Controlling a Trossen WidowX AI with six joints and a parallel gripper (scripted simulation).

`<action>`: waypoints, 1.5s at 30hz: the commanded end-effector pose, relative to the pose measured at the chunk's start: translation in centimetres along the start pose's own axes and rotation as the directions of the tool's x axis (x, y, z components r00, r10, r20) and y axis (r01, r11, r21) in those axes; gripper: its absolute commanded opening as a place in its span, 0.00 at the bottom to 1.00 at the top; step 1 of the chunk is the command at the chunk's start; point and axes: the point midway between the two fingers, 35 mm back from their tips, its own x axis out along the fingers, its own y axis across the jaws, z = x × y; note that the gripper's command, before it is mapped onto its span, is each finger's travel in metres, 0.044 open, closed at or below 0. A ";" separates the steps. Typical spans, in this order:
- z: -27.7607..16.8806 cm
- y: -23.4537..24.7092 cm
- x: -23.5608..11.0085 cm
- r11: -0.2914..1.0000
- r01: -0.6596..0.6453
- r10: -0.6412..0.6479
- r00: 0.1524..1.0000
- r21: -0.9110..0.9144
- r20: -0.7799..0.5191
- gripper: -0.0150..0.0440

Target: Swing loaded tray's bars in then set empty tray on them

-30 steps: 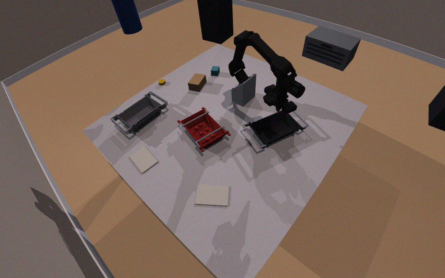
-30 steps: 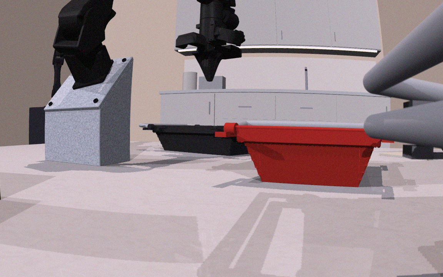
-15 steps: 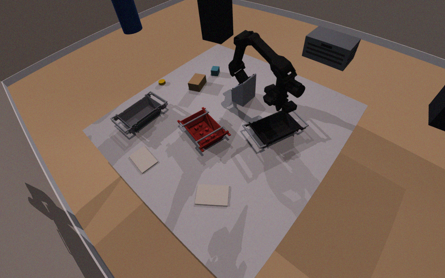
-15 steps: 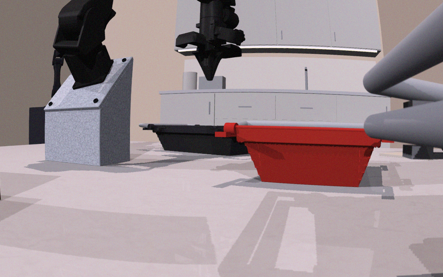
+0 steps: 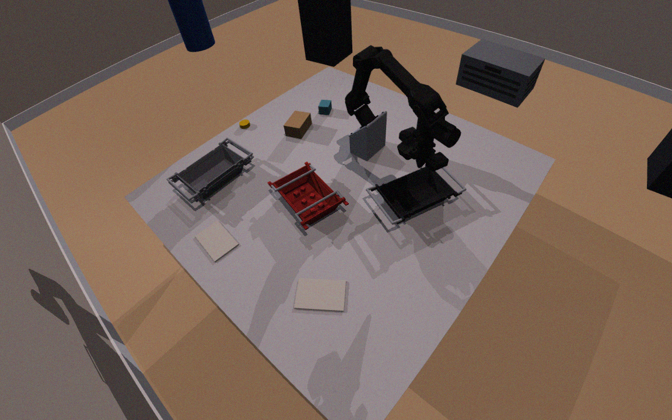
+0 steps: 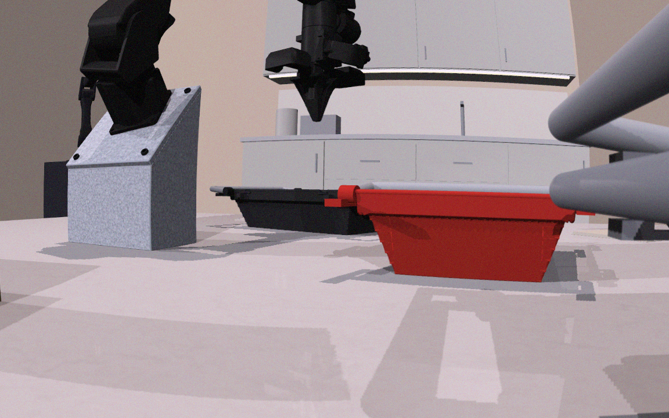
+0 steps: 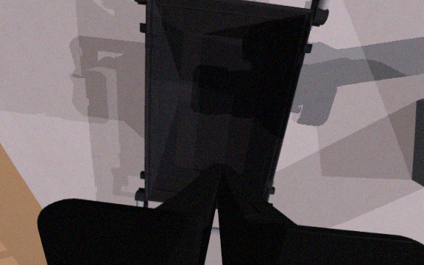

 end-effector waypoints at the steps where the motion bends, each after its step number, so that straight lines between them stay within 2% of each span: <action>1: 0.0 0.0 0.2 1.000 0.005 -0.005 1.000 -0.001 0.001 0.25; 15: 0.0 0.0 0.2 1.000 0.005 -0.005 1.000 -0.001 0.001 0.25; 23: 0.0 0.1 -0.4 1.000 0.004 -0.004 1.000 -0.001 0.001 0.61; 31: 0.0 -0.1 -7.3 1.000 0.000 0.000 1.000 -0.001 -0.001 0.97; 32: 0.2 0.1 -4.2 1.000 0.010 -0.010 1.000 -0.002 0.004 1.00; 45: 0.0 -5.7 5.3 1.000 0.004 -0.004 1.000 0.001 -0.002 1.00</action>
